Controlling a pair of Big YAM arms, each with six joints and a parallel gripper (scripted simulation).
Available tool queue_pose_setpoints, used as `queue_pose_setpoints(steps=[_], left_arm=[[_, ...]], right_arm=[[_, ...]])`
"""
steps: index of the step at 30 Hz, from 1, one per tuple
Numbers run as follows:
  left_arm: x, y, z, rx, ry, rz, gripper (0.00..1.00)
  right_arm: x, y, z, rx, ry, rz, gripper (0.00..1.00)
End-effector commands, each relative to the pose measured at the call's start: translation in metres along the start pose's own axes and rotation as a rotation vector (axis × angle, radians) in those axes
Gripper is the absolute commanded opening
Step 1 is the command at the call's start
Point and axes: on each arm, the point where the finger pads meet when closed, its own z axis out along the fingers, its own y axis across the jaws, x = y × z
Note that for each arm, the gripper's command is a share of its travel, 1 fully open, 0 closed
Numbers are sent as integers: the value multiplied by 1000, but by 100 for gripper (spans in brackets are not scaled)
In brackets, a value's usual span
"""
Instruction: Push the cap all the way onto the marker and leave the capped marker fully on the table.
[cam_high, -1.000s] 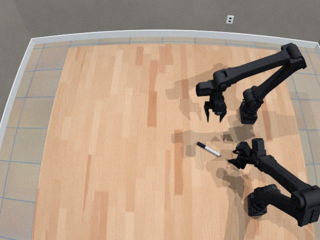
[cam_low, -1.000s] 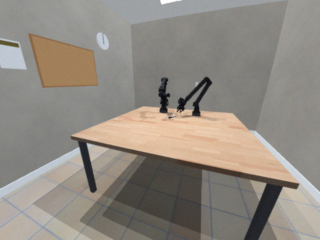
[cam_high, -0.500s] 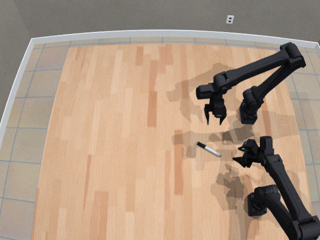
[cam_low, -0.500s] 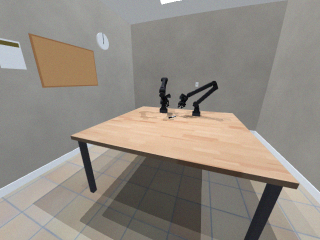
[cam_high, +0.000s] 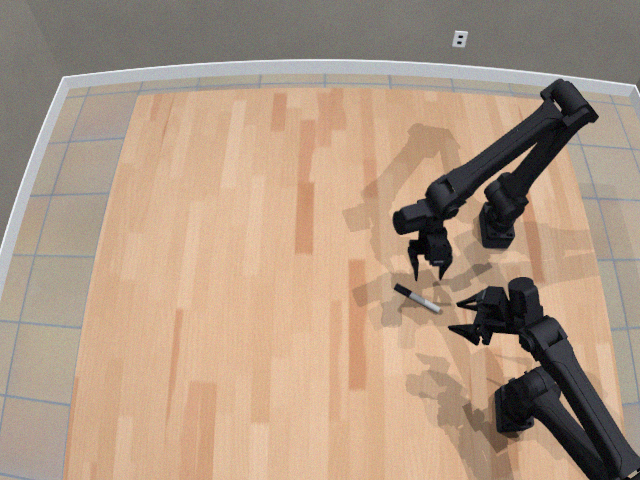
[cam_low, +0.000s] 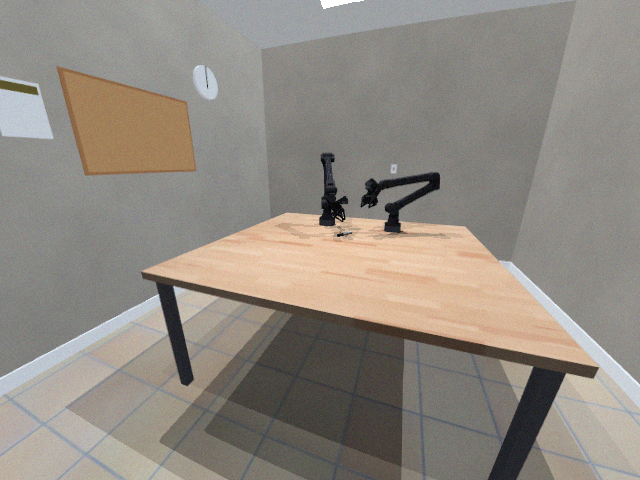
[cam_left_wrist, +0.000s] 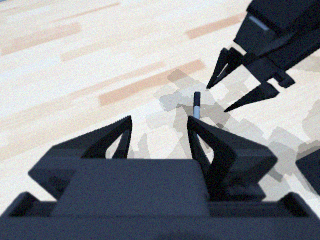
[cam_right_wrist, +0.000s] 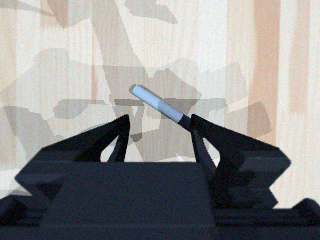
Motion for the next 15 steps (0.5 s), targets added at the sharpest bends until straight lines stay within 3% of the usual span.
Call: queue_pose_setpoints(steps=[1, 15], left_arm=[[-72, 21, -13, 14, -96, 5, 65], [-124, 77, -7, -80, -166, -33, 65]], right_arm=[[-13, -19, 8, 36, -20, -10, 65], [-11, -21, 7, 41, -20, -3, 65]])
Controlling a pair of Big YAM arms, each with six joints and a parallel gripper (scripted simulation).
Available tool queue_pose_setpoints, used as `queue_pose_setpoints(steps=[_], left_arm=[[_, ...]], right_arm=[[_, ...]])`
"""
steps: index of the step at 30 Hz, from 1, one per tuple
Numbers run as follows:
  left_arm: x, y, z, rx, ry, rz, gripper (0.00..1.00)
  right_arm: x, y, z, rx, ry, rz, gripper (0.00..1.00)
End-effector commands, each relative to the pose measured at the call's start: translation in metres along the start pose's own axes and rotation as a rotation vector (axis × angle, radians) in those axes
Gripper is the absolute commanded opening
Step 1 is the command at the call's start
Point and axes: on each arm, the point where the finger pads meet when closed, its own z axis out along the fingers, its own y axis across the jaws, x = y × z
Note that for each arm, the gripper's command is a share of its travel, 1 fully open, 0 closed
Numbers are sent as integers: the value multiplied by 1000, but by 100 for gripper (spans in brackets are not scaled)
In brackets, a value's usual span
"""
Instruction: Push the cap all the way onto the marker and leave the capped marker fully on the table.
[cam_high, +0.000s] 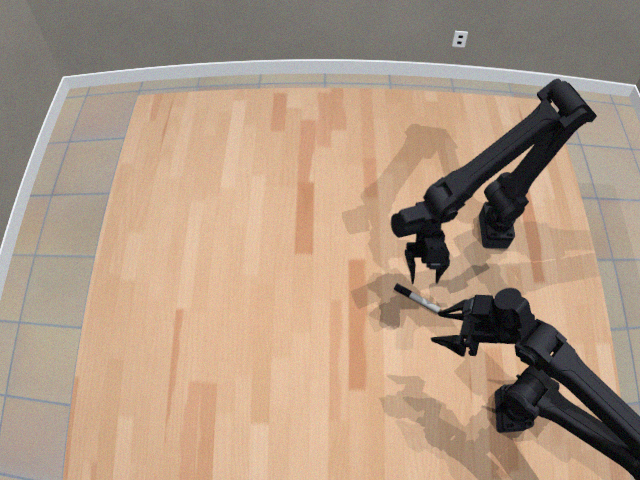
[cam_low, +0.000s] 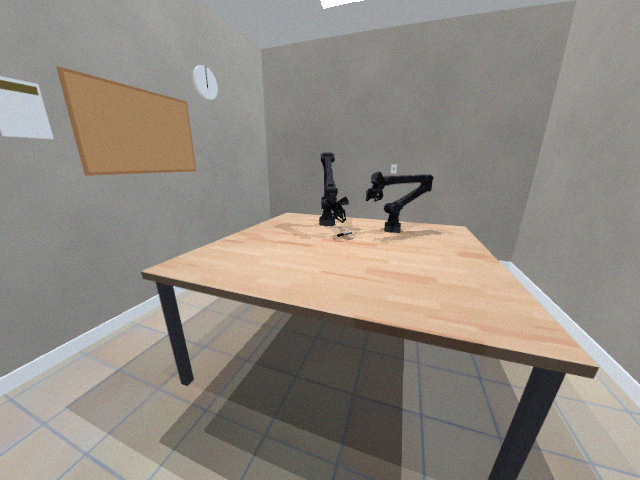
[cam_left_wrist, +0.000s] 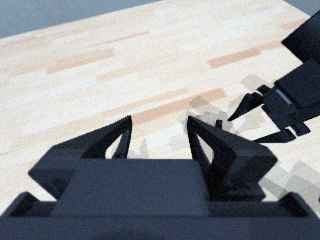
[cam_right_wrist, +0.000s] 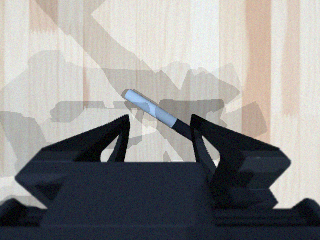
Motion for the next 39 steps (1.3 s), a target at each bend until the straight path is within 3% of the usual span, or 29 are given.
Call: queue_pose_setpoints(steps=[1, 15, 17, 18, 32, 34, 35, 39], left_arm=[[-77, 22, 1, -3, -117, -13, 65], [-181, 111, 13, -127, -289, -79, 65], [-181, 111, 13, -127, -289, -79, 65], [-205, 128, 17, -149, -326, -82, 65], [-310, 212, 33, -254, -487, -132, 65], [-310, 212, 33, -254, -487, -132, 65], [-334, 227, 31, -272, -529, -138, 65], [-358, 252, 39, -303, -565, -142, 65]], right_arm=[[-7, -12, 0, 17, -8, -5, 65], [-7, -12, 0, 17, -8, -5, 65], [-7, -12, 0, 17, -8, -5, 65], [-7, -12, 0, 17, -8, -5, 65], [-7, -12, 0, 17, -8, -5, 65], [-7, -12, 0, 17, -8, -5, 65], [-7, -12, 0, 17, -8, -5, 65], [-7, -12, 0, 17, -8, -5, 65]])
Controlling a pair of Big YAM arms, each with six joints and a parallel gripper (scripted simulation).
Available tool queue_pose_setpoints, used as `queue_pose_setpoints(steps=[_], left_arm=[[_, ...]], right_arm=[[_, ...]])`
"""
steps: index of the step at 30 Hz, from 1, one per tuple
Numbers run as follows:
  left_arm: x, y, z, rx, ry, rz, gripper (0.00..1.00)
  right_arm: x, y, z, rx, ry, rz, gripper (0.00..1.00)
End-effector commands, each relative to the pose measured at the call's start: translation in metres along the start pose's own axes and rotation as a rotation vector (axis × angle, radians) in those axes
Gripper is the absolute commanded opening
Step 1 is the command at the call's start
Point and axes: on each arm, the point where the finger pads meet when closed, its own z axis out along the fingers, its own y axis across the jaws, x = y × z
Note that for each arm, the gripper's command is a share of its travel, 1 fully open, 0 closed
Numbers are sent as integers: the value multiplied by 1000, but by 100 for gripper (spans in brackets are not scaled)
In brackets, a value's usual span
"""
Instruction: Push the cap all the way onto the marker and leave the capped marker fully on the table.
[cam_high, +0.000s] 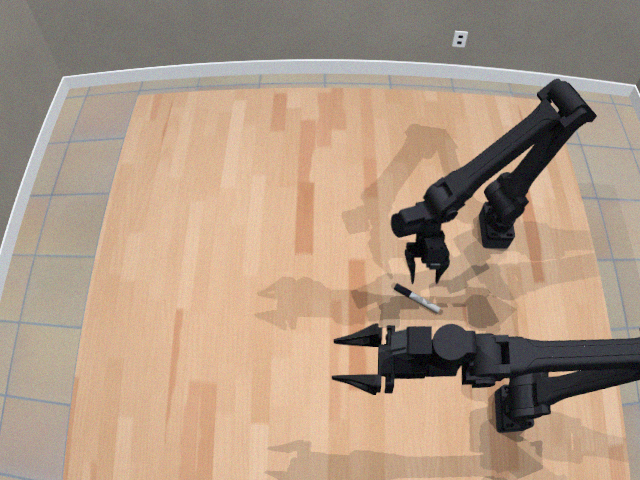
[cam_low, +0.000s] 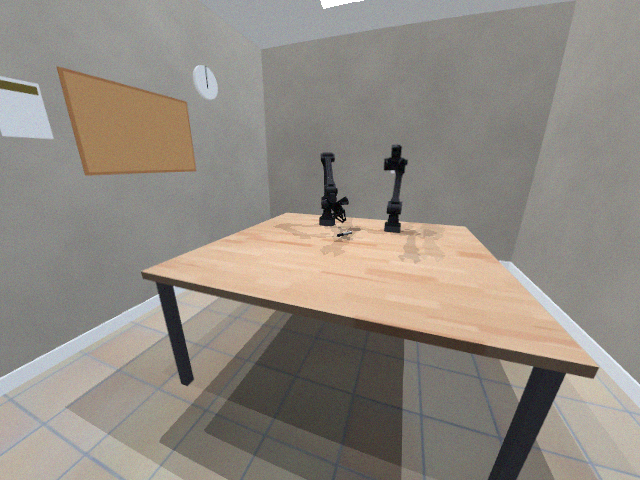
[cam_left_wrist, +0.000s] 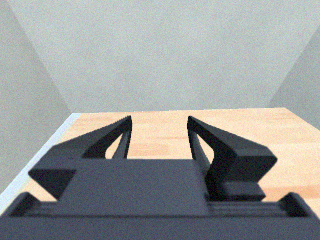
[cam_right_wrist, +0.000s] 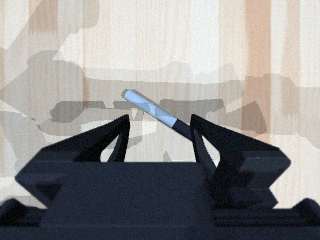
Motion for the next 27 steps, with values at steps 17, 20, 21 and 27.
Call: queue_pose_setpoints(steps=[17, 20, 21, 27], left_arm=[[-79, 20, 47, -35, -125, -18, 65], [-79, 20, 47, -35, -125, -18, 65], [-79, 20, 47, -35, -125, -18, 65], [-79, 20, 47, -35, -125, -18, 65]], right_arm=[[-7, -12, 0, 17, -8, -6, 65], [-7, -12, 0, 17, -8, -6, 65], [-7, -12, 0, 17, -8, -6, 65], [-7, -12, 0, 17, -8, -6, 65]])
